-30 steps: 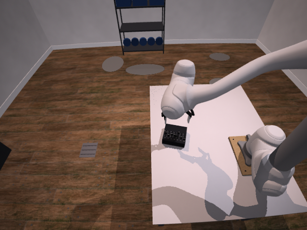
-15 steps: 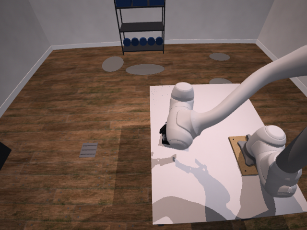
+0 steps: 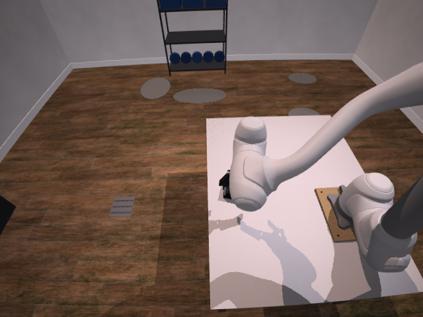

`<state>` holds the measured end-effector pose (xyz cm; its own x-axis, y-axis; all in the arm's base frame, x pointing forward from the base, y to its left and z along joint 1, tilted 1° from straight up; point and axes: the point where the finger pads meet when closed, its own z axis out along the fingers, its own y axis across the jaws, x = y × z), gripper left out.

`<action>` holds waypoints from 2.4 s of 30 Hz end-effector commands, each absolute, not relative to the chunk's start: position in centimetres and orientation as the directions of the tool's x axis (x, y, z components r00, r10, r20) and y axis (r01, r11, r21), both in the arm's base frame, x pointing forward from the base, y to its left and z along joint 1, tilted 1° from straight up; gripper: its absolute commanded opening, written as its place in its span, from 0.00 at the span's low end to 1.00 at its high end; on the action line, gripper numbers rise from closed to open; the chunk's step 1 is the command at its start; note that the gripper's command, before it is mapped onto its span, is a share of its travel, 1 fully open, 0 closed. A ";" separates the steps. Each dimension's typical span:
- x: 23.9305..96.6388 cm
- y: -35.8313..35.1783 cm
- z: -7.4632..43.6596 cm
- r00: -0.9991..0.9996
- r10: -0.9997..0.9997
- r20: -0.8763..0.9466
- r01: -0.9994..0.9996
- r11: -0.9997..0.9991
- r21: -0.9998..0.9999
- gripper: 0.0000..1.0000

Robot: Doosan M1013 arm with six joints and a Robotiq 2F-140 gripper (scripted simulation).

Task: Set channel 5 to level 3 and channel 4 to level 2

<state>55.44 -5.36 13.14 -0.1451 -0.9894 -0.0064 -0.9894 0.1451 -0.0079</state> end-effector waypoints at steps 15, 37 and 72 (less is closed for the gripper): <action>55.4 -5.4 13.1 -0.145 -0.989 -0.007 -0.989 0.145 -0.008 1.00; 55.4 -5.4 13.1 -0.145 -0.989 -0.007 -0.989 0.145 -0.008 1.00; 53.4 -16.2 18.3 0.003 -1.000 -0.017 -1.000 -0.003 -0.013 1.00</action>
